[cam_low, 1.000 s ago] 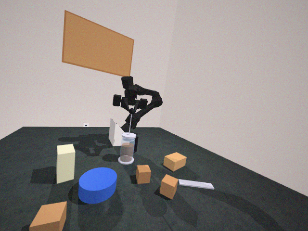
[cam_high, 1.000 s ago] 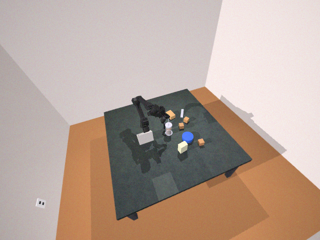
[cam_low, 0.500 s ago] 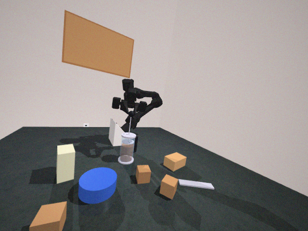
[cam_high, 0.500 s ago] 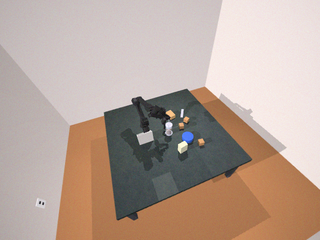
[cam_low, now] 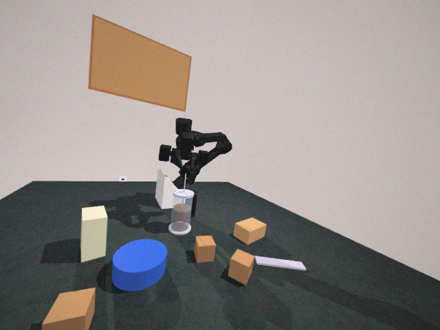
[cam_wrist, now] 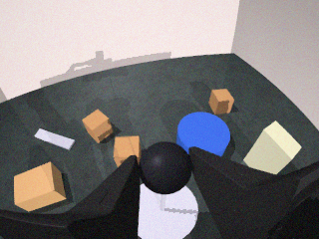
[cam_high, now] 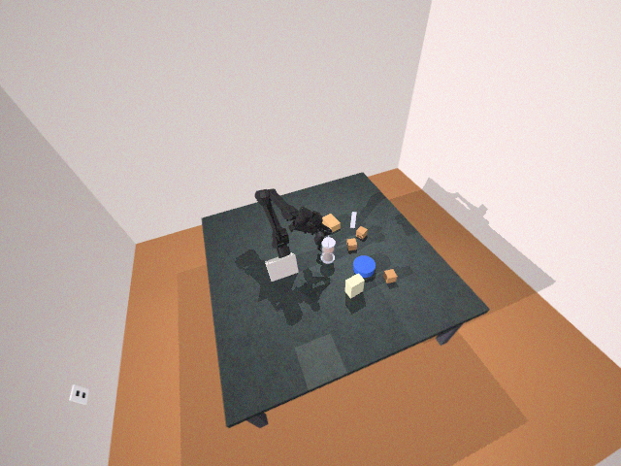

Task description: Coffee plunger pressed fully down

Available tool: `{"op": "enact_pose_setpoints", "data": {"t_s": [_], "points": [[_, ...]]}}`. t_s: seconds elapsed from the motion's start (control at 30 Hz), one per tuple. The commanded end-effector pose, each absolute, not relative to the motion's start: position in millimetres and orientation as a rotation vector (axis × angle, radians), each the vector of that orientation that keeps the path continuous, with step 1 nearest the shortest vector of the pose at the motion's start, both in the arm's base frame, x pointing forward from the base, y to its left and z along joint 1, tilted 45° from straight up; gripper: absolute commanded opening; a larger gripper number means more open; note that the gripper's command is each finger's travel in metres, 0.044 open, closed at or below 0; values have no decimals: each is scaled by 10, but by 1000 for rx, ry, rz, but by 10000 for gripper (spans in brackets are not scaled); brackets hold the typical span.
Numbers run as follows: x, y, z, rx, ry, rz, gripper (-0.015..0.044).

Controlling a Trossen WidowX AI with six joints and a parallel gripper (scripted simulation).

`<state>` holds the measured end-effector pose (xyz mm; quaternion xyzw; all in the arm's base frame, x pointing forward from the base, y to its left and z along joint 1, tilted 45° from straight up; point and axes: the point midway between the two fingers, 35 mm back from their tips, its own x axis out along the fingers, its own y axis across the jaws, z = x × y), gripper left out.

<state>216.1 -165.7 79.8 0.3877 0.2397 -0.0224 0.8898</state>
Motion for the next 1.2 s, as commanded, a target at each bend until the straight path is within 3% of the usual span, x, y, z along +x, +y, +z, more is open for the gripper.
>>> {"op": "enact_pose_setpoints", "data": {"t_s": [0.0,1.17], "points": [[2152,-1535,663,823,531,-48,128],[2304,-1262,382,827,521,-46,128]]}}
